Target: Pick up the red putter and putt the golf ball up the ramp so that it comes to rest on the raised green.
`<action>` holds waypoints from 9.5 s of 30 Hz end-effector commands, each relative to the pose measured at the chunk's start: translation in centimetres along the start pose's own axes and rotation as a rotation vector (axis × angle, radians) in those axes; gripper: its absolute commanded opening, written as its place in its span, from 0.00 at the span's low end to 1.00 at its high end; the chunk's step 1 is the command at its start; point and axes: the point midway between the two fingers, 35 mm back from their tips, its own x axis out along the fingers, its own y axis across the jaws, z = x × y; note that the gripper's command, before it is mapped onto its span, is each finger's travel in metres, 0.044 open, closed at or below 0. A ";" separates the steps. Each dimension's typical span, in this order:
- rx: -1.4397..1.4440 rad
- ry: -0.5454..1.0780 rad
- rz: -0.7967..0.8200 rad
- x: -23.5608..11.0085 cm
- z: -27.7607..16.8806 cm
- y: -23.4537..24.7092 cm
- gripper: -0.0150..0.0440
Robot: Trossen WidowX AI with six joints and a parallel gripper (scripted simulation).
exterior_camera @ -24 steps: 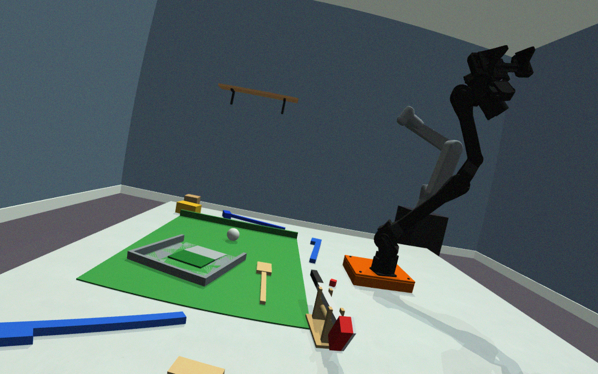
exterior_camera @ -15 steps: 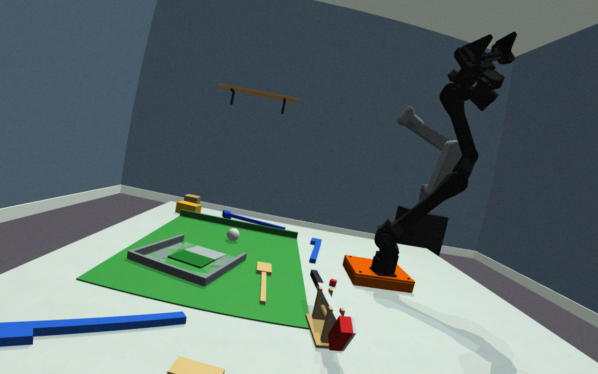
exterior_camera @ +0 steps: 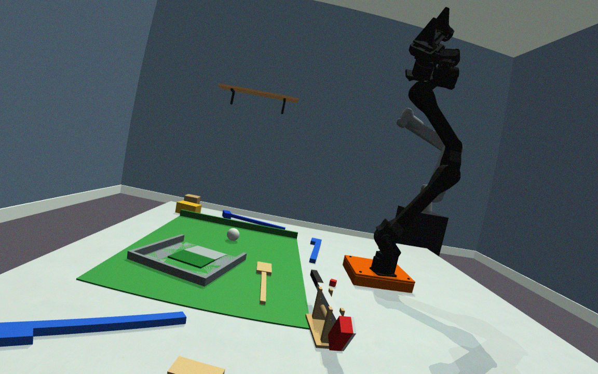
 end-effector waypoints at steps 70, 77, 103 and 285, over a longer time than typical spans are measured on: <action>1.118 0.883 1.997 -29.3 7.1 59.2 1.00; 1.118 0.883 1.997 -30.6 7.8 60.8 1.00; 1.123 0.887 1.988 -31.8 8.4 62.3 0.91; 1.378 3.008 0.475 -60.6 -12.0 39.6 0.25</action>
